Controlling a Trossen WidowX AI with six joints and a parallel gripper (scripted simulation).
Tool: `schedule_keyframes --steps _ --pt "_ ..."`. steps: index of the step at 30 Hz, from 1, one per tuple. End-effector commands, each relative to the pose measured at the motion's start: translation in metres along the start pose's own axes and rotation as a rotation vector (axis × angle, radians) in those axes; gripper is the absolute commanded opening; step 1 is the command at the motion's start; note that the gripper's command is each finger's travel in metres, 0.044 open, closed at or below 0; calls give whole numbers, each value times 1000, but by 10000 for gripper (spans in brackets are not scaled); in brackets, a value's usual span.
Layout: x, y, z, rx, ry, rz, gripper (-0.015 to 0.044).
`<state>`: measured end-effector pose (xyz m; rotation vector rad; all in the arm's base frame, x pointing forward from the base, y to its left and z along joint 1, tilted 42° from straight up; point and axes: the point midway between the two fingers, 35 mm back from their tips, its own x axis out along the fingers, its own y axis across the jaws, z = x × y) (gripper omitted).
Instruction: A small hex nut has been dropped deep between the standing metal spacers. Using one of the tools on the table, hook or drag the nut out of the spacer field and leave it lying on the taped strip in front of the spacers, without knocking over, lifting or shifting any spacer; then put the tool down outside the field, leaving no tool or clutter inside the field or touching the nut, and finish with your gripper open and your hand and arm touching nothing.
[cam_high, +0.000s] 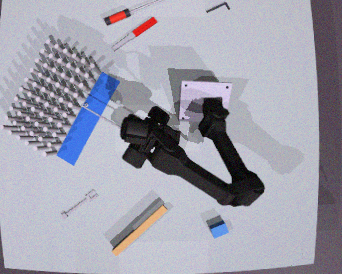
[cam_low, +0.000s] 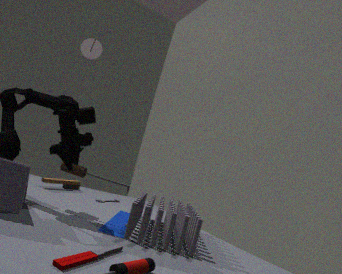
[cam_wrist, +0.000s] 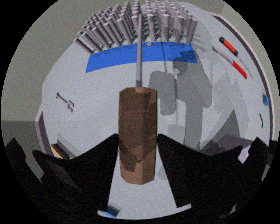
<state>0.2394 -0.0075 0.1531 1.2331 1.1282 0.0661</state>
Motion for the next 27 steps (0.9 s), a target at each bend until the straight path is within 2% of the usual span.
schedule_keyframes --steps 1,5,6,27 --pt "-17 7 6 -11 -8 14 0" --pt "-33 11 9 -8 -11 25 0" --pt "-20 7 5 3 -1 10 0" --pt "0 47 -34 26 64 -200 0"
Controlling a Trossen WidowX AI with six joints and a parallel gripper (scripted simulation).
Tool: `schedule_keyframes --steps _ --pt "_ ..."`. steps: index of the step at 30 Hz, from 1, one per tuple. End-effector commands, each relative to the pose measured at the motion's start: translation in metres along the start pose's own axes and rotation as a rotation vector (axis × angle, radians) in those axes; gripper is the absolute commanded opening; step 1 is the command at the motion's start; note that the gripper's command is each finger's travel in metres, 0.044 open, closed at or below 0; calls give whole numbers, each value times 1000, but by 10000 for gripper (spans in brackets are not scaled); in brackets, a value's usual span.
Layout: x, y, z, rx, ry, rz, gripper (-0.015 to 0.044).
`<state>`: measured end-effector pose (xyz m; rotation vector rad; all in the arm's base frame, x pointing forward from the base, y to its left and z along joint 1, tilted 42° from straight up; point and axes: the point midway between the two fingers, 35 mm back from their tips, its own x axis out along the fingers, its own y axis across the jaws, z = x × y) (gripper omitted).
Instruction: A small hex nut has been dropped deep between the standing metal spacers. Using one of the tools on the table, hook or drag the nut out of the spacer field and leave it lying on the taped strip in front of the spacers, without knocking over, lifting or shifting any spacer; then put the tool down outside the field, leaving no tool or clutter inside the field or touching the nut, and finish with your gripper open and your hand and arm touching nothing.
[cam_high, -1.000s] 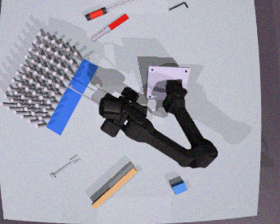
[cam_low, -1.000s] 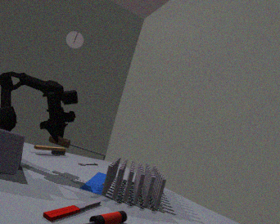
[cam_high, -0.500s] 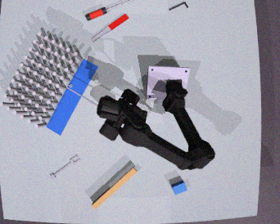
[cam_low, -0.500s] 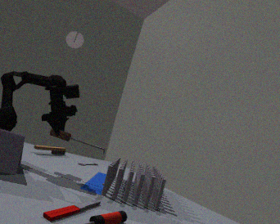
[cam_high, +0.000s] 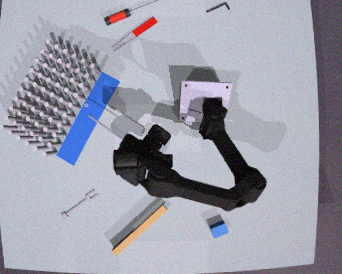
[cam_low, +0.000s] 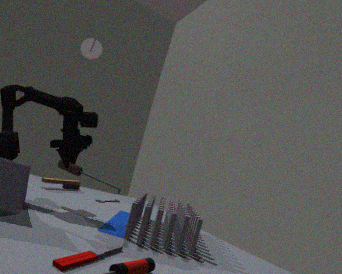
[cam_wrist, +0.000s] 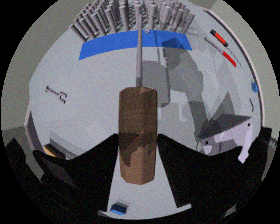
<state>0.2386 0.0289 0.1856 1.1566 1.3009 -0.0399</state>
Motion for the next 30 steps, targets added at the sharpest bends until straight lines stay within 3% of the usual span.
schedule_keyframes --steps 1,30 --pt "0 9 -7 2 -7 -31 0" --pt "-2 61 -80 13 -82 -186 0"
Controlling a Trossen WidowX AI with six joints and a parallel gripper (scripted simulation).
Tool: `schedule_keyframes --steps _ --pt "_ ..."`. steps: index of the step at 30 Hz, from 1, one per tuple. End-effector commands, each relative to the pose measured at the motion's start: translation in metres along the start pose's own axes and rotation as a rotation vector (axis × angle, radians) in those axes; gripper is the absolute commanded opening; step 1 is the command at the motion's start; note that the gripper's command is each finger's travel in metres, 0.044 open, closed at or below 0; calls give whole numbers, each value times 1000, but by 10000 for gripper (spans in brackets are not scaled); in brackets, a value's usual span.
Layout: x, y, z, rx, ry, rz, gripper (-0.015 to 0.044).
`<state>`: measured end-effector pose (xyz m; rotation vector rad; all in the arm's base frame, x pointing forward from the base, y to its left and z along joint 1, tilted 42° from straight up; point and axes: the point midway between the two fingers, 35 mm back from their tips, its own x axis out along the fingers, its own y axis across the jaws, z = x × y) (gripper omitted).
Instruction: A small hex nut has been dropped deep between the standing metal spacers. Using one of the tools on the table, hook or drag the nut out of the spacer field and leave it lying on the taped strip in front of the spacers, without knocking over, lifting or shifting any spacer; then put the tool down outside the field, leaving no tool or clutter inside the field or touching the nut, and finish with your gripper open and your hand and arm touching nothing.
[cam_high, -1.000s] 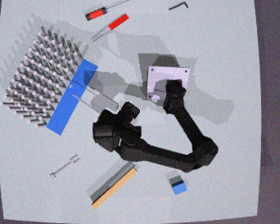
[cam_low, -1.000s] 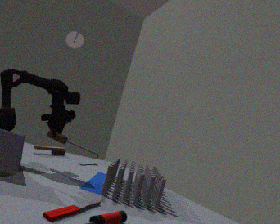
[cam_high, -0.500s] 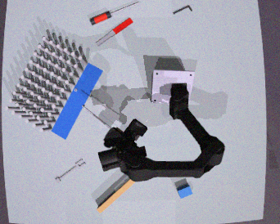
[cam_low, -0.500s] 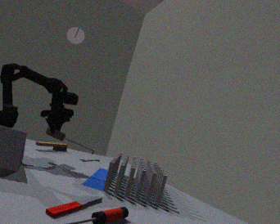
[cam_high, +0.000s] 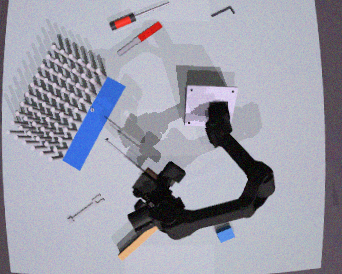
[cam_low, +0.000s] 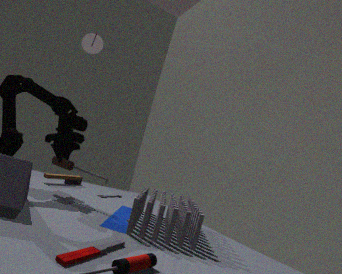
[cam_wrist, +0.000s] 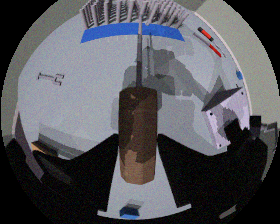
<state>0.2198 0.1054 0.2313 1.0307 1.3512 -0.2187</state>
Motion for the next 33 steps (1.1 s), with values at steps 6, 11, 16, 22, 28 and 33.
schedule_keyframes --steps 6,11,16,22,28,33 --pt "-12 13 -23 9 -43 0 0" --pt "-18 19 -37 15 -62 7 0" --pt "-26 24 -51 22 -80 19 0" --pt "-36 29 -68 33 -97 41 0" --pt "-47 33 -84 47 -109 72 0" --pt "-57 36 -97 56 -113 105 0"
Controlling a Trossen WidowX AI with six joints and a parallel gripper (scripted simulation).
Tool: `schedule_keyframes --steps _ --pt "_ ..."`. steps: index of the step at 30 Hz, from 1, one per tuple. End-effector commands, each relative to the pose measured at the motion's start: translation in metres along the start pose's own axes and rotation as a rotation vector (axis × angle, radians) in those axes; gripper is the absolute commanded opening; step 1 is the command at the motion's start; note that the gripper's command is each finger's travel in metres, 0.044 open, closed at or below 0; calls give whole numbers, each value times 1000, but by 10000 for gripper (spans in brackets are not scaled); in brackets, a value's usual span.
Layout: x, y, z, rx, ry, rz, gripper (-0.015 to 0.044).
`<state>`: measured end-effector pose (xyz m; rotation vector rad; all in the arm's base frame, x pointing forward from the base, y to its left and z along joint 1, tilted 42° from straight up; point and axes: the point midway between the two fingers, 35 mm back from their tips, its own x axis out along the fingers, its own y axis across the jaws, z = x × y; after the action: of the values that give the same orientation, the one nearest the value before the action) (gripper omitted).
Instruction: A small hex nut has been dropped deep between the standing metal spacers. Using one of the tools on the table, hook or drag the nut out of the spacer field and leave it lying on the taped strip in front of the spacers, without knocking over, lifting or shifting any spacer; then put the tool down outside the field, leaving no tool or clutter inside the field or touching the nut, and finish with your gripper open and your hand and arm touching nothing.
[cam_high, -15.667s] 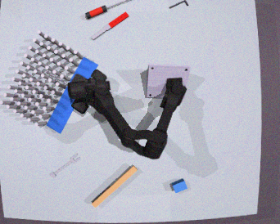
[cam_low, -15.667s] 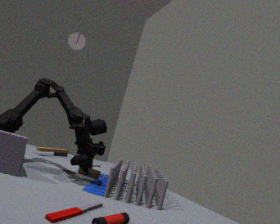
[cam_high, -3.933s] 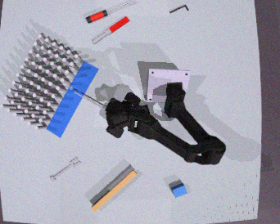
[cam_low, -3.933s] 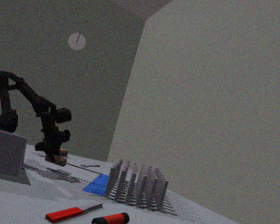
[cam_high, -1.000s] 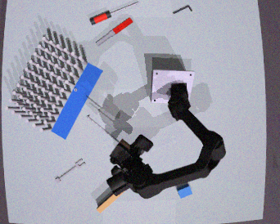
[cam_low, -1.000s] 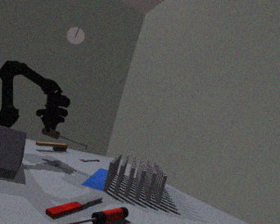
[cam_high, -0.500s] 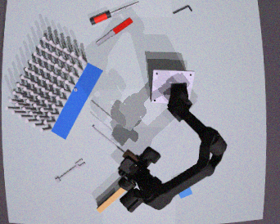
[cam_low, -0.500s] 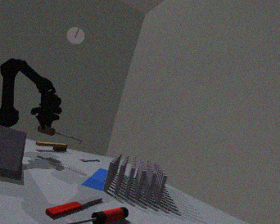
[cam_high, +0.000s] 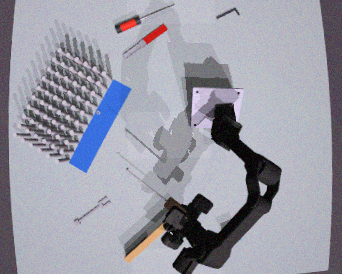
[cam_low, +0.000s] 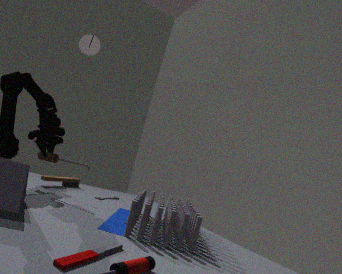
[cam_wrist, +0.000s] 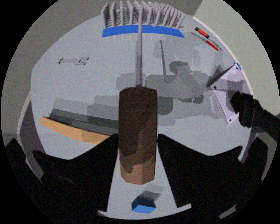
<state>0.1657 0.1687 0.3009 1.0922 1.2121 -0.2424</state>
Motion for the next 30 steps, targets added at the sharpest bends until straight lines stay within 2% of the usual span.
schedule_keyframes --steps 1,30 --pt "-11 4 -8 16 -7 33 0" --pt "-85 8 -61 170 85 238 0"
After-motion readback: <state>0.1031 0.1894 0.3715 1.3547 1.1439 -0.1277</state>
